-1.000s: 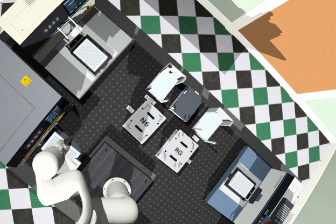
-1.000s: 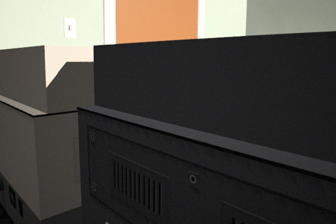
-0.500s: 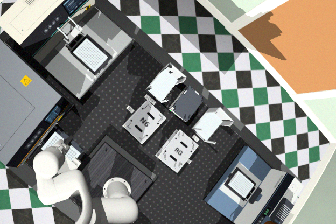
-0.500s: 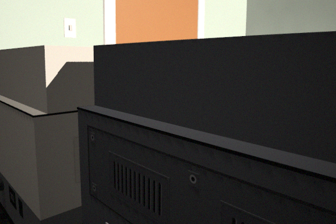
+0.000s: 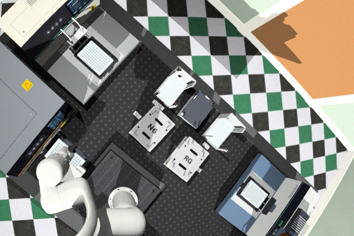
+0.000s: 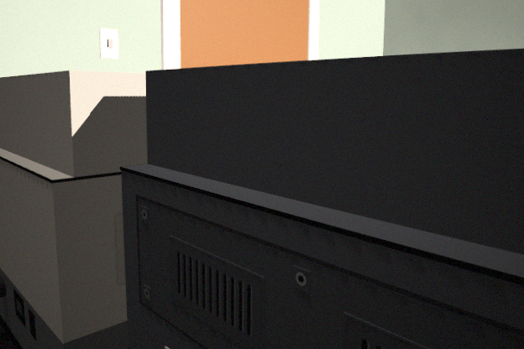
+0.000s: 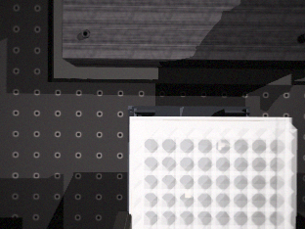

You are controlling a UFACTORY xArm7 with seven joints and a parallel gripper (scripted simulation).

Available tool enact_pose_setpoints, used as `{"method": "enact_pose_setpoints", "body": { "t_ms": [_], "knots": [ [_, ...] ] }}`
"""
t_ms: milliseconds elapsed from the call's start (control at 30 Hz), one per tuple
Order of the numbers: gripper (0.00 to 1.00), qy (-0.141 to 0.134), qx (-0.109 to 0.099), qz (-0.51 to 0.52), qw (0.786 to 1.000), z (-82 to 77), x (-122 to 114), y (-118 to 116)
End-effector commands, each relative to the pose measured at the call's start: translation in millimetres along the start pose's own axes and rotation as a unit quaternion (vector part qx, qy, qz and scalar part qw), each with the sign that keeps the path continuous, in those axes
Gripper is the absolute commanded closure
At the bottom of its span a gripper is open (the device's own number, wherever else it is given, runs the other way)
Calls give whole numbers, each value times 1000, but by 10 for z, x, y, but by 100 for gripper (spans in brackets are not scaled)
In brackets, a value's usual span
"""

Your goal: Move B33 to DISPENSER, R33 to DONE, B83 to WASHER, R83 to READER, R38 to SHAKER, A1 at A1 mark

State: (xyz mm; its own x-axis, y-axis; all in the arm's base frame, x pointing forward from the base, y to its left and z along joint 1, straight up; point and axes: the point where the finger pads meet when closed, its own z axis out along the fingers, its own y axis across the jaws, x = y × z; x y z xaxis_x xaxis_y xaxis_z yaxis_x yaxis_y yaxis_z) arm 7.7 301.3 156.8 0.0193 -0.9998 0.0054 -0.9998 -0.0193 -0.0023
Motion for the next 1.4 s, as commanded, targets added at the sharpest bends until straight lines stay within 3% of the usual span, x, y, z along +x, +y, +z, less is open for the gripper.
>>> {"method": "enact_pose_setpoints", "body": {
  "t_ms": [0,1167,1367],
  "knots": [
    [100,-2,0,0,1000,26,-13,-1],
    [100,-2,0,0,1000,438,-14,-1],
    [100,-2,0,0,1000,439,-15,-1]
  ]
}}
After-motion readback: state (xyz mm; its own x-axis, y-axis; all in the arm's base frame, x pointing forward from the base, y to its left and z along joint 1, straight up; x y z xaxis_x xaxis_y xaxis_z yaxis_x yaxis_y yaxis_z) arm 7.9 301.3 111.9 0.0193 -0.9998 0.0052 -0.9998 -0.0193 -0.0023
